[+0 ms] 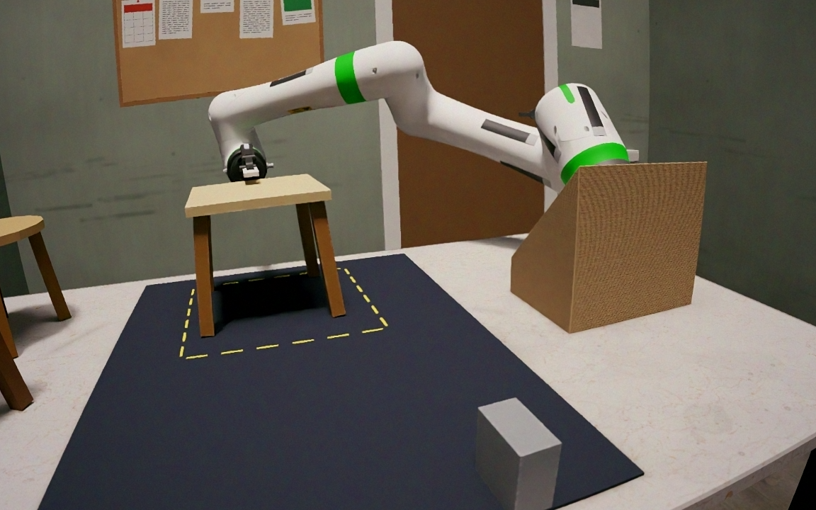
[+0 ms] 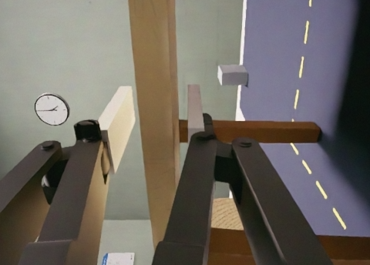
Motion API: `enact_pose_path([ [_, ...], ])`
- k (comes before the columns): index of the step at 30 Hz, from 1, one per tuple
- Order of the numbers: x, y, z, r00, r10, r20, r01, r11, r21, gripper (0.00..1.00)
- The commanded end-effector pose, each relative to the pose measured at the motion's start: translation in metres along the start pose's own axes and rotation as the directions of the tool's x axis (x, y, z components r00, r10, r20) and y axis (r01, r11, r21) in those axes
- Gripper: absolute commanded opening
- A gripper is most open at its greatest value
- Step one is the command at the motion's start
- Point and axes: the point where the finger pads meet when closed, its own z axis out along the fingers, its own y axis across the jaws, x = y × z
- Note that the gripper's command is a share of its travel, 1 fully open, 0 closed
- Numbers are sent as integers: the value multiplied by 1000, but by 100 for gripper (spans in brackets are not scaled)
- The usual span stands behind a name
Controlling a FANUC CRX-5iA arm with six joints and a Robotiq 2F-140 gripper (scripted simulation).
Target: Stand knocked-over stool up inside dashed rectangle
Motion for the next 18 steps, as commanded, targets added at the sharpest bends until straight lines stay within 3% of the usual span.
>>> enact_pose_path([
  [1, 0, -1, 0, 1000, -2, 0, 2, 1000, -1, 33],
  [13, 0, -1, -1, 1000, -2, 0, 2, 1000, -1, 33],
  [18, 0, -1, -15, 1000, -2, 0, 2, 1000, -1, 33],
])
